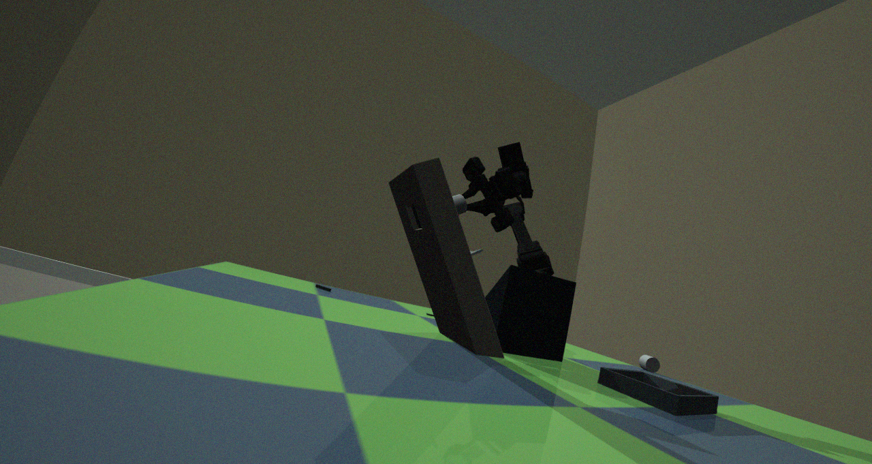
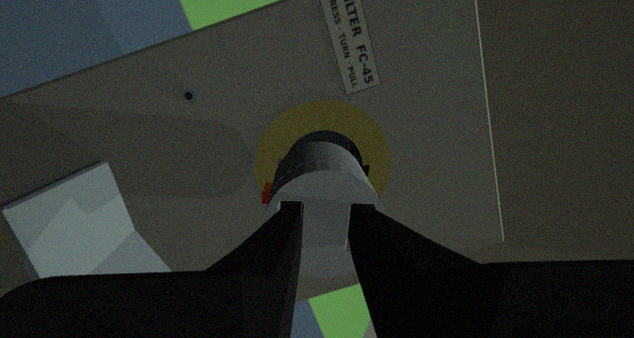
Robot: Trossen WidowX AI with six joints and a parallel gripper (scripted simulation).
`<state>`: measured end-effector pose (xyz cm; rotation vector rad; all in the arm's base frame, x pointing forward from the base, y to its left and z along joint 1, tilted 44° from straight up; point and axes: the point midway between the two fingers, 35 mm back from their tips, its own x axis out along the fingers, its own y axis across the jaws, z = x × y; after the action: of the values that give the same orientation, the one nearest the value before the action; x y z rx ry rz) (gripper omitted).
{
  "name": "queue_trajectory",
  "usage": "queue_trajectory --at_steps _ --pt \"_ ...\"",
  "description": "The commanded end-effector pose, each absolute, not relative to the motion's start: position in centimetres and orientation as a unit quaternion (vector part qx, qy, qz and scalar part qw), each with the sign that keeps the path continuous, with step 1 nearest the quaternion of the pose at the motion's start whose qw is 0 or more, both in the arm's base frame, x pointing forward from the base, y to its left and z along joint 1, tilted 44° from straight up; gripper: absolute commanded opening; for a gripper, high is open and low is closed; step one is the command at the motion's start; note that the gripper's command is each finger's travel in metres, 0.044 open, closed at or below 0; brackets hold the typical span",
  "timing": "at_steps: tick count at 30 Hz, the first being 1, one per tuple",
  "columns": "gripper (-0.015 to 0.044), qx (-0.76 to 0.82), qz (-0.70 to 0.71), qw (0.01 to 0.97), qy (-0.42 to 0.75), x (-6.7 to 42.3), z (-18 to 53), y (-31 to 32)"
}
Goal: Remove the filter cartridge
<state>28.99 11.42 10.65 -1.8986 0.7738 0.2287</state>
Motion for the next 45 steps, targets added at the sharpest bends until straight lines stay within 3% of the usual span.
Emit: queue_trajectory --at_steps 1,25,29,41,45 --pt "0.0000 -0.787 0.089 0.520 0.320 28.7 11.3 11.6" --pt "0.0000 -0.788 0.089 0.519 0.320 24.6 6.5 7.0" --pt "0.0097 -0.788 0.090 0.517 0.323 25.0 6.8 7.4" --pt "0.0097 -0.788 0.089 0.519 0.320 24.7 6.6 7.1" --pt "0.0097 -0.787 0.089 0.519 0.320 26.8 8.8 9.3"
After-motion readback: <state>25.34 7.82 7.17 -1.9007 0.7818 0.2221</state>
